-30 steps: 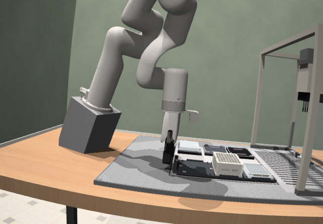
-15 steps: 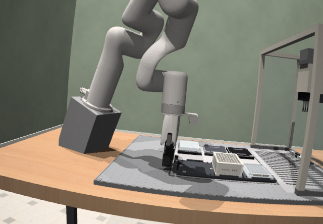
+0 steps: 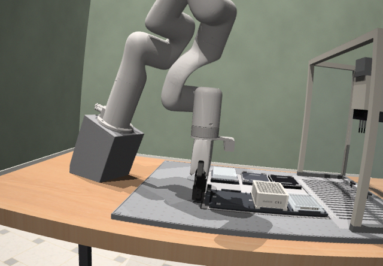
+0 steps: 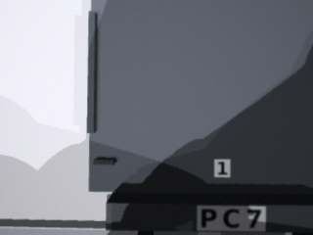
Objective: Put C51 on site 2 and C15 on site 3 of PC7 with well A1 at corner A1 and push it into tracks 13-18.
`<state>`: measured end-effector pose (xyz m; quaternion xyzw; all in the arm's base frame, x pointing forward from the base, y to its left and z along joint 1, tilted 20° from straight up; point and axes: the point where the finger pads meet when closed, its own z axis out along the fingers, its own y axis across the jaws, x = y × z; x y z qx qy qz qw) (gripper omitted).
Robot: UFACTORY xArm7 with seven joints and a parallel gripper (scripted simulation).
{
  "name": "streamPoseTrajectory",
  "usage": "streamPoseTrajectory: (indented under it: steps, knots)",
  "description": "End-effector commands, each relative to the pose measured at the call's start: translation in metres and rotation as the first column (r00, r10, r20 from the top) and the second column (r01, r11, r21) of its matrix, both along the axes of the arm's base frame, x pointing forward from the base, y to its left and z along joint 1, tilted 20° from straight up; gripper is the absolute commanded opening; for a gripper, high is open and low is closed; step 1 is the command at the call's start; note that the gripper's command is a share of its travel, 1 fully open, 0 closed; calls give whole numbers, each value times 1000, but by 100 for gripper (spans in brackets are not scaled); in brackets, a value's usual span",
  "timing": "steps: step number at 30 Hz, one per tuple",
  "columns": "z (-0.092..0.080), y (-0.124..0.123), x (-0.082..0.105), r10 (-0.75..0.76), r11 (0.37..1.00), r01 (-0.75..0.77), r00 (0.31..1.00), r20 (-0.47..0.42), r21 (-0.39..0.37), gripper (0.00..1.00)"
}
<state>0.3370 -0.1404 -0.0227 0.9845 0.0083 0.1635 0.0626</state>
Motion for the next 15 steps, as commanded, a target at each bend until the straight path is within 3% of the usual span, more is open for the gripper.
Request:
streamPoseTrajectory:
  steps: [1,15]
  knots:
    - [0,0,1,0,1000,0,1000,2,-1,82]
    - [3,0,9,0,1000,0,1000,2,-1,82]
